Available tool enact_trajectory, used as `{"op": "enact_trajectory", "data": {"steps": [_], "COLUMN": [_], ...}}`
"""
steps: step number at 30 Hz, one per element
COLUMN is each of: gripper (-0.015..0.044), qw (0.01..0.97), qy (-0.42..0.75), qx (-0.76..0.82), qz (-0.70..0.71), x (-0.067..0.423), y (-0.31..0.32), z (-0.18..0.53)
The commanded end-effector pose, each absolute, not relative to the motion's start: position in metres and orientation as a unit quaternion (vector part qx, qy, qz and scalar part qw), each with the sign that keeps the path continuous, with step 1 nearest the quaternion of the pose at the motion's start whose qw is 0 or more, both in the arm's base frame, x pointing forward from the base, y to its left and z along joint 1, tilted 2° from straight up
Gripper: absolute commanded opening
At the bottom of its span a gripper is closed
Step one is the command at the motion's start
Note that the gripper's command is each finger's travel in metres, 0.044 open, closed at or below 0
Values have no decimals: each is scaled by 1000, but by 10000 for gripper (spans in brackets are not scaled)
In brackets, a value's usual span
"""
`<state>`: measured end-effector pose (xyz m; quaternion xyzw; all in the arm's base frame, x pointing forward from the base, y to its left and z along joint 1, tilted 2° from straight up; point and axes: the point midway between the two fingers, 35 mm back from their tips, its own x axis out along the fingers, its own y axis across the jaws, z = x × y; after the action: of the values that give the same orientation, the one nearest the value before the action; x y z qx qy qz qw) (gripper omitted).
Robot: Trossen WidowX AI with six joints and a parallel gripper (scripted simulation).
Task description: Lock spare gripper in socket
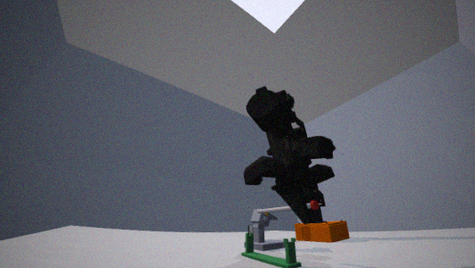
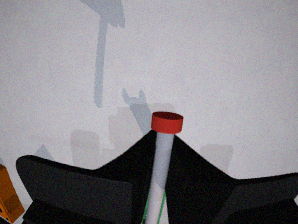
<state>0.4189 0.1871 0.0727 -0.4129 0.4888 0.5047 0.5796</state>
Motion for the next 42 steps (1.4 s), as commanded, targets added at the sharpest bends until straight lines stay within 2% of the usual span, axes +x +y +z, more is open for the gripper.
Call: {"op": "enact_trajectory", "data": {"steps": [1,42], "gripper": [0,0], "qw": [580,586], "qy": [490,482], "qx": [-412,-415], "qz": [504,502], "x": [418,421], "y": [187,187], "z": [64,26]}}
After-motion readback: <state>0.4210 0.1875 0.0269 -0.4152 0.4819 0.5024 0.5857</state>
